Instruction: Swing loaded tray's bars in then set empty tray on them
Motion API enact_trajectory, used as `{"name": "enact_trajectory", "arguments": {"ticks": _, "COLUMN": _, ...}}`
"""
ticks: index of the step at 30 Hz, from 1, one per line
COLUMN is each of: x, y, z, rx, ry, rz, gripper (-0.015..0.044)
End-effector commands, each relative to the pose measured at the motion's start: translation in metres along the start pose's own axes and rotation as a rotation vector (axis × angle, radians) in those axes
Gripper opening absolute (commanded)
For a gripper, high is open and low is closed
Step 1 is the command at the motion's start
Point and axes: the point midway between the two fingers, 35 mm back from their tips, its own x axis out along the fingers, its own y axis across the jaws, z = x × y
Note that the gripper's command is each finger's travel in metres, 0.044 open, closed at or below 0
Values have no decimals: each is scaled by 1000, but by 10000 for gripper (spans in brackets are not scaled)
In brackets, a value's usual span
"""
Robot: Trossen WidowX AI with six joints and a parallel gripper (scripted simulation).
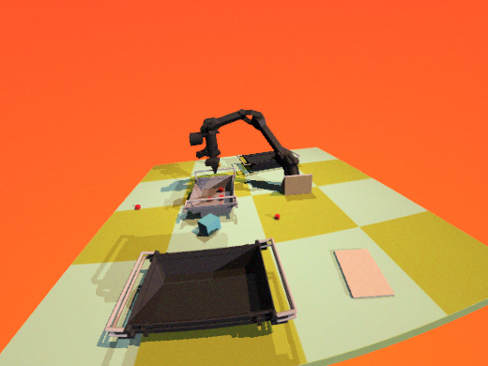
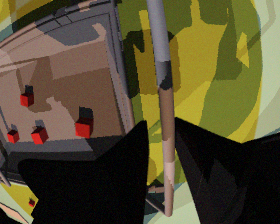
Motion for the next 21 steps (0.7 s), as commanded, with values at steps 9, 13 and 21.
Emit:
{"name": "enact_trajectory", "arguments": {"ticks": 9, "x": 9, "y": 47, "z": 2, "rx": -5, "ry": -2, "rz": 20, "gripper": 81}}
{"name": "enact_trajectory", "arguments": {"ticks": 13, "x": 18, "y": 55, "z": 2, "rx": -5, "ry": -2, "rz": 20, "gripper": 81}}
{"name": "enact_trajectory", "arguments": {"ticks": 21, "x": -5, "y": 52, "z": 3, "rx": -6, "ry": -2, "rz": 22, "gripper": 81}}
